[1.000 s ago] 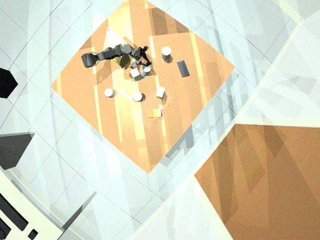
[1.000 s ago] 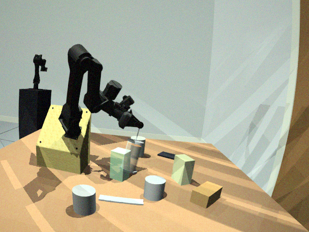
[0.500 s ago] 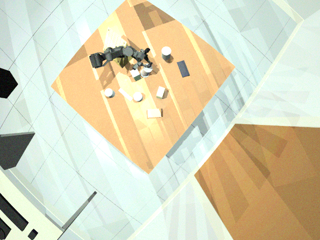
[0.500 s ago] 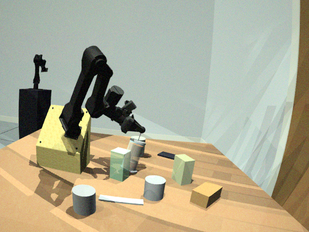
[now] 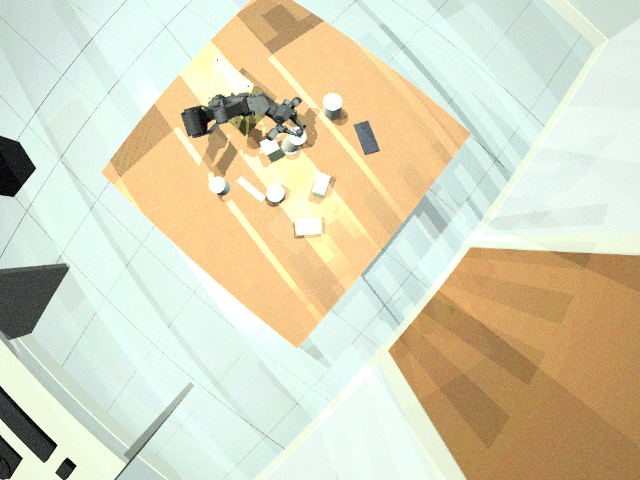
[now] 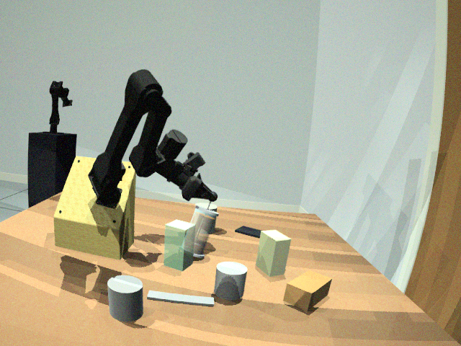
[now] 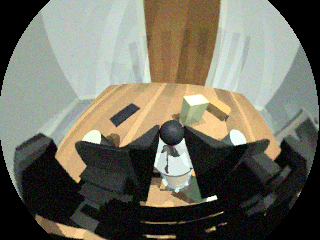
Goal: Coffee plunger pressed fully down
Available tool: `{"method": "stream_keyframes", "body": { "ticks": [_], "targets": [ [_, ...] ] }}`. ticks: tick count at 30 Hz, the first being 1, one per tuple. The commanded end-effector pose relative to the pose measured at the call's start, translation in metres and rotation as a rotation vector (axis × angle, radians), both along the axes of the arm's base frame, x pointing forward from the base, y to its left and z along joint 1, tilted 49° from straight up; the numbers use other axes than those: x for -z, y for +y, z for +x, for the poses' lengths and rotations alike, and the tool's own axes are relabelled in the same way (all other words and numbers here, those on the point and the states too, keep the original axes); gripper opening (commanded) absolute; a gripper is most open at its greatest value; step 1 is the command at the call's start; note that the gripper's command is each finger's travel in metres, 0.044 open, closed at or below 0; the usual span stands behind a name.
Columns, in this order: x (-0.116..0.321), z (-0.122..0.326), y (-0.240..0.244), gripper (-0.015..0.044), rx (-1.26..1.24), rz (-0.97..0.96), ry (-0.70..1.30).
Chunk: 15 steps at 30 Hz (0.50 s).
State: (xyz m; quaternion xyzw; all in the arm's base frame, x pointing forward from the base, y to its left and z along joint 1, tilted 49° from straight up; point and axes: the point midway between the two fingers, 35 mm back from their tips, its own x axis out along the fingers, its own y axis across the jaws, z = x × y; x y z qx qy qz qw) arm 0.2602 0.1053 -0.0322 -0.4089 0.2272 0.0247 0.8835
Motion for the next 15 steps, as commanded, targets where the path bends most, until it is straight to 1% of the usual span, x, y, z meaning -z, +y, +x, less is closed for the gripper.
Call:
{"method": "stream_keyframes", "body": {
  "ticks": [1,15],
  "targets": [
    [0.0059,-0.0015,-0.0097,0.0118,0.021,-0.043,0.022],
    [0.0074,0.0004,-0.0081,0.0118,0.021,-0.043,0.022]
  ]
}}
